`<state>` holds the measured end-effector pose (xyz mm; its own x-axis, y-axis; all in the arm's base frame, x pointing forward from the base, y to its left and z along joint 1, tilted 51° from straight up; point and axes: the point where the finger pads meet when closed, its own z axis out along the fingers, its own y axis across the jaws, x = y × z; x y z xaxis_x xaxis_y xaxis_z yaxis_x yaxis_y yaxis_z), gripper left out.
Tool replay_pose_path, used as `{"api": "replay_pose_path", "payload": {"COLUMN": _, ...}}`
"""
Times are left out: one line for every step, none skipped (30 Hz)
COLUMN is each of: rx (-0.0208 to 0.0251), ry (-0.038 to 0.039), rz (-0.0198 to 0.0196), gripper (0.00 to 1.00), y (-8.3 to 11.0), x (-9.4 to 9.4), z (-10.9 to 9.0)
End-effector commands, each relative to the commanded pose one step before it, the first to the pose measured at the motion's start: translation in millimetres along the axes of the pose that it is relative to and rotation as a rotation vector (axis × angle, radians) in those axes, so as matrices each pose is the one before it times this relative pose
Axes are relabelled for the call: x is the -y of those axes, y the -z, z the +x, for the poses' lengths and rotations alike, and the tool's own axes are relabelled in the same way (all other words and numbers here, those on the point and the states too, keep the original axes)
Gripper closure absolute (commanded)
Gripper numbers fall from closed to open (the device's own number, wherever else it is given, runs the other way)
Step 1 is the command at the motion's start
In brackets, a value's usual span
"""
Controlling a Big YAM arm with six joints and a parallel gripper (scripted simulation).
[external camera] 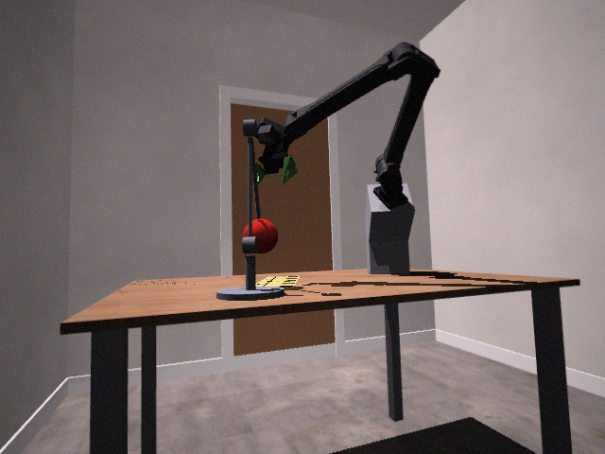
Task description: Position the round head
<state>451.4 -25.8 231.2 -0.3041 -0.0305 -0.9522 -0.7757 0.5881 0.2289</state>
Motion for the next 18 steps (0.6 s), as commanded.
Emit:
{"api": "replay_pose_path", "payload": {"rx": 0.03979, "ry": 0.04548, "rz": -0.01883, "gripper": 0.00, "y": 2.86, "x": 8.74, "z": -25.19}}
{"api": "replay_pose_path", "payload": {"rx": 0.00690, "ry": 0.00438, "rz": -0.00495, "gripper": 0.00, "y": -0.01, "x": -0.47, "z": 1.21}}
{"api": "replay_pose_path", "payload": {"rx": 0.00690, "ry": 0.00438, "rz": -0.00495, "gripper": 0.00, "y": 0.00, "x": -0.48, "z": 1.21}}
{"api": "replay_pose_path", "payload": {"rx": 0.00690, "ry": 0.00438, "rz": -0.00495, "gripper": 0.00, "y": 0.00, "x": -0.48, "z": 1.21}}
{"api": "replay_pose_path", "payload": {"rx": 0.00690, "ry": 0.00438, "rz": -0.00495, "gripper": 0.00, "y": 0.01, "x": -0.49, "z": 1.21}}
{"api": "replay_pose_path", "payload": {"rx": 0.00690, "ry": 0.00438, "rz": -0.00495, "gripper": 0.00, "y": 0.01, "x": -0.49, "z": 1.21}}
{"api": "replay_pose_path", "payload": {"rx": 0.00690, "ry": 0.00438, "rz": -0.00495, "gripper": 0.00, "y": 0.02, "x": -0.50, "z": 1.20}}
{"api": "replay_pose_path", "payload": {"rx": 0.00690, "ry": 0.00438, "rz": -0.00495, "gripper": 0.00, "y": 0.03, "x": -0.50, "z": 1.20}}
{"api": "replay_pose_path", "payload": {"rx": 0.00690, "ry": 0.00438, "rz": -0.00495, "gripper": 0.00, "y": 0.03, "x": -0.51, "z": 1.20}}
{"api": "replay_pose_path", "payload": {"rx": 0.00690, "ry": 0.00438, "rz": -0.00495, "gripper": 0.00, "y": 0.04, "x": -0.51, "z": 1.20}}
{"api": "replay_pose_path", "payload": {"rx": 0.00690, "ry": 0.00438, "rz": -0.00495, "gripper": 0.00, "y": 0.04, "x": -0.52, "z": 1.19}}
{"api": "replay_pose_path", "payload": {"rx": 0.00000, "ry": 0.00000, "rz": 0.00000, "gripper": 0.00, "y": 0.00, "x": 0.00, "z": 0.00}}
{"api": "replay_pose_path", "payload": {"rx": 0.00000, "ry": 0.00000, "rz": 0.00000, "gripper": 0.00, "y": 0.00, "x": 0.00, "z": 0.00}}
{"api": "replay_pose_path", "payload": {"rx": -0.00875, "ry": -0.02711, "rz": 0.00213, "gripper": 0.00, "y": -0.13, "x": -0.32, "z": 0.60}}
{"api": "replay_pose_path", "payload": {"rx": -0.00875, "ry": -0.02711, "rz": 0.00213, "gripper": 0.00, "y": -0.13, "x": -0.30, "z": 0.61}}
{"api": "replay_pose_path", "payload": {"rx": -0.00875, "ry": -0.02711, "rz": 0.00213, "gripper": 0.00, "y": -0.14, "x": -0.28, "z": 0.61}}
{"api": "replay_pose_path", "payload": {"rx": -0.00875, "ry": -0.02711, "rz": 0.00213, "gripper": 0.00, "y": -0.14, "x": -0.27, "z": 0.62}}
{"api": "replay_pose_path", "payload": {"rx": -0.00875, "ry": -0.02711, "rz": 0.00213, "gripper": 0.00, "y": -0.15, "x": -0.25, "z": 0.63}}
